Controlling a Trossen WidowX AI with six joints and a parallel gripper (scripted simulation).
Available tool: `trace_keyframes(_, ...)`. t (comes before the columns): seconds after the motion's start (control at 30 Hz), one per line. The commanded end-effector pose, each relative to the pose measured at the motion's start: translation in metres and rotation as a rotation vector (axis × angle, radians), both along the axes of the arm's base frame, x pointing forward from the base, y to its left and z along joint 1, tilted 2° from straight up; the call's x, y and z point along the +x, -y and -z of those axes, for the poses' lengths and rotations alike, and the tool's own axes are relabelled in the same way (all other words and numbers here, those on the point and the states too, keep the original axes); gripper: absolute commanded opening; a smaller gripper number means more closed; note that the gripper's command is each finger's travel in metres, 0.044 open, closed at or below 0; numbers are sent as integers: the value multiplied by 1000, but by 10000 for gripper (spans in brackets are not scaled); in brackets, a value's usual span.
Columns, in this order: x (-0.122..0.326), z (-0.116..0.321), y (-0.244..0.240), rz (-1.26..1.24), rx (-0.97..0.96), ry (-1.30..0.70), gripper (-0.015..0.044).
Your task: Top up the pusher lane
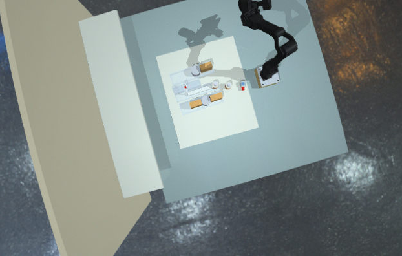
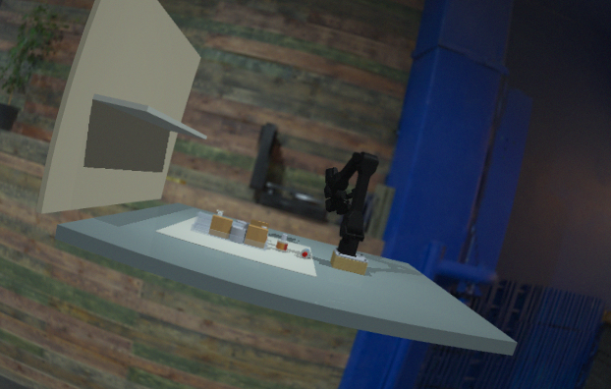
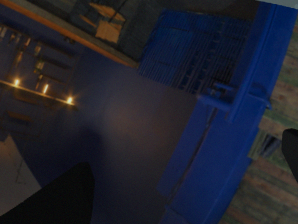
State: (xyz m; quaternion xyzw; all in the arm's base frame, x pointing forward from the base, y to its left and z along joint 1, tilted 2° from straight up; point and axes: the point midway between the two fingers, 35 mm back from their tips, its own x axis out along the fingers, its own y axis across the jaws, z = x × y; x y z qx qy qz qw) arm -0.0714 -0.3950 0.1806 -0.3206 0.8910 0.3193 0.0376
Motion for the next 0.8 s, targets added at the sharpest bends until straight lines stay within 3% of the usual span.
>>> trace_keyframes(0.0, 3, 1, 1, -15, 17, -6, 426)
trace_keyframes(0.27, 128, 33, -5, -711, 700, -402, 440)
trace_keyframes(0.77, 258, 70, -86, -1605, 1238, -1170, 440)
